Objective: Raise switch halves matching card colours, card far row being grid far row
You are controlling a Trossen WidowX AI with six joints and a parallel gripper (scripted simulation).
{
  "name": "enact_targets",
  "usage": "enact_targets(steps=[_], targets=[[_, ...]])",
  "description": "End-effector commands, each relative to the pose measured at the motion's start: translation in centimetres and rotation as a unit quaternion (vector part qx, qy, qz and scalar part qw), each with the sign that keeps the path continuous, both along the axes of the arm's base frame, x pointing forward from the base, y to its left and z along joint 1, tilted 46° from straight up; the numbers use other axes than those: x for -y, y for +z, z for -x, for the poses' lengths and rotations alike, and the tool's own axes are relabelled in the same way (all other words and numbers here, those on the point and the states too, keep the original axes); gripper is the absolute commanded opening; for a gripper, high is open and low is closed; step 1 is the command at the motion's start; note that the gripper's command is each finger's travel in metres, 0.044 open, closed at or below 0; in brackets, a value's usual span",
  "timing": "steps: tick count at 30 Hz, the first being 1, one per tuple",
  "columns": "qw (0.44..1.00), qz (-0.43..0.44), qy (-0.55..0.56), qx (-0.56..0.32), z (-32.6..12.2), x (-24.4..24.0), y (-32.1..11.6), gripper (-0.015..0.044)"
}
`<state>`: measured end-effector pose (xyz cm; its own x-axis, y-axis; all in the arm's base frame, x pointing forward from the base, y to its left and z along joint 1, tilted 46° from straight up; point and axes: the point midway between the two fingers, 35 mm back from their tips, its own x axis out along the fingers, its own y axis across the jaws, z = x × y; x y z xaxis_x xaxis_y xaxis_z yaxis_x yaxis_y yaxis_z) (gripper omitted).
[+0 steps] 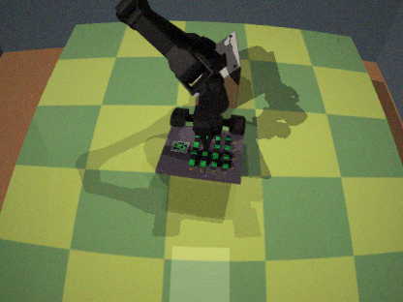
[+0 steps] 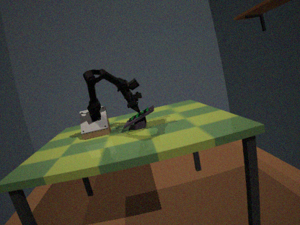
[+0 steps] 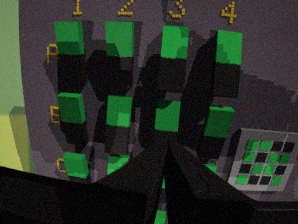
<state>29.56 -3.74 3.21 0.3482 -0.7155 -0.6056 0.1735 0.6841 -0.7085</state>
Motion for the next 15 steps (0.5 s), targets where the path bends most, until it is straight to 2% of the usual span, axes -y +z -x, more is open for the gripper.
enact_targets(steps=[1,15], targets=[[1.000,0.000,0.001,-0.005,0.13,0.08,-0.20,0.0000],[1.000,0.000,0.001,-0.005,0.07,0.22,-0.31,0.0000]])
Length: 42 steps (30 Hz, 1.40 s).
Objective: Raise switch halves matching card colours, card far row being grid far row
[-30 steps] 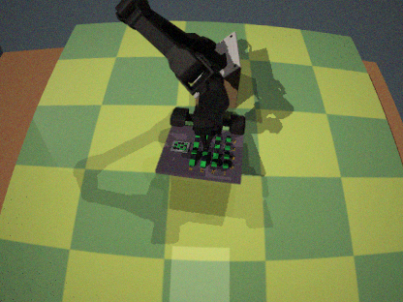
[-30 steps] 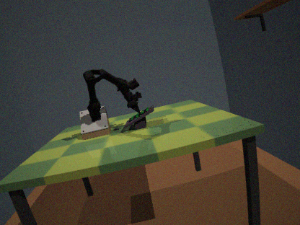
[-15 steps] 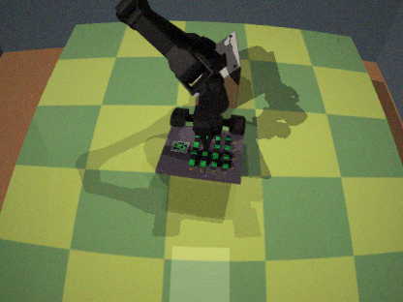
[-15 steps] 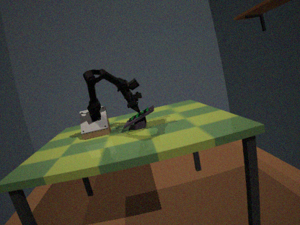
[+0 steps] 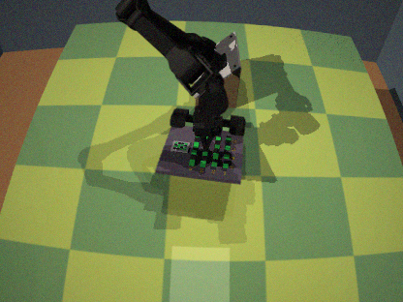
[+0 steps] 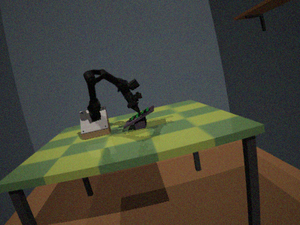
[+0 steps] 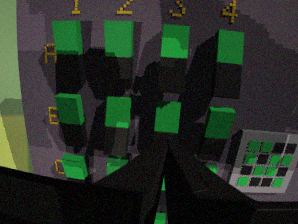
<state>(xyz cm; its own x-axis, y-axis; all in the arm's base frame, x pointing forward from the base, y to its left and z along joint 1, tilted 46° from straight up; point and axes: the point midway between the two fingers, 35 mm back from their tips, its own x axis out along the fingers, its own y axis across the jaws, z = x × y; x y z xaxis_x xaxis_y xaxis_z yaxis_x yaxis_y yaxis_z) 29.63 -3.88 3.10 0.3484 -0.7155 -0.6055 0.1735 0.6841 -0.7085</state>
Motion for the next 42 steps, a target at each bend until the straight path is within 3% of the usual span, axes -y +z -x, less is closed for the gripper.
enact_targets(steps=[1,21,28,35,42], targets=[[1.000,0.000,0.001,-0.005,0.1,0.1,-0.2,0.0000],[1.000,0.000,0.001,-0.005,0.0,0.3,-0.4,0.0000],[1.000,-0.005,-0.007,-0.013,1.8,-4.0,3.2,0.0000],[1.000,-0.004,-0.008,-0.014,2.1,-4.5,3.7,0.0000],[1.000,-0.005,-0.008,-0.014,3.1,-8.1,-1.0,0.0000]])
